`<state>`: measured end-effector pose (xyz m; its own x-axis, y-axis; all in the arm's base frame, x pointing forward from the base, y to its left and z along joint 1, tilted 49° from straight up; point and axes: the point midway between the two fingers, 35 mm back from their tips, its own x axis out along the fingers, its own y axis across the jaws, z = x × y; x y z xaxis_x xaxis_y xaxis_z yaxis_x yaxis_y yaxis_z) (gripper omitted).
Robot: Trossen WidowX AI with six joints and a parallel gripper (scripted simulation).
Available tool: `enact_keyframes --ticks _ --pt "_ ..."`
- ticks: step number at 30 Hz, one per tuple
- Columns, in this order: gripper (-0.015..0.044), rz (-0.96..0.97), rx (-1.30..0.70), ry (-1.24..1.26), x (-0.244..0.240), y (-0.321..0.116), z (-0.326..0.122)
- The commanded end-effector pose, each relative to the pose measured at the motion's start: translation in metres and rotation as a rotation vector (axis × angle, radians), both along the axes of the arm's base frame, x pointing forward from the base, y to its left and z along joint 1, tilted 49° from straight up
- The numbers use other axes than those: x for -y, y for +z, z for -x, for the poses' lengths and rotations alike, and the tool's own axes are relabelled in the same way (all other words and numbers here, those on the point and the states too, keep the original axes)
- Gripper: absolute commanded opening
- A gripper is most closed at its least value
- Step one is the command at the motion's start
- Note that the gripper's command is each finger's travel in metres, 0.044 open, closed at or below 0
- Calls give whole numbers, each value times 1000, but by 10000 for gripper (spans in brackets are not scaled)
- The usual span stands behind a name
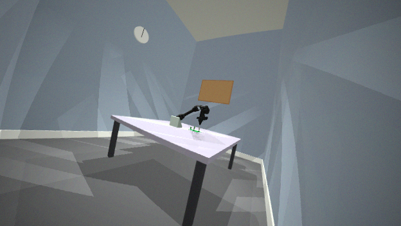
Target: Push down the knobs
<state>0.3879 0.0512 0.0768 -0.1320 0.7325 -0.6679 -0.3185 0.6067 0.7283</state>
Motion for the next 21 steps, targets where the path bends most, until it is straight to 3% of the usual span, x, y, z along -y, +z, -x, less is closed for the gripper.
enact_keyframes --ticks 1,21 --pt "0 -5 -2 -6 -3 0 -3" --pt "0 -6 -1 -6 -19 -14 0"
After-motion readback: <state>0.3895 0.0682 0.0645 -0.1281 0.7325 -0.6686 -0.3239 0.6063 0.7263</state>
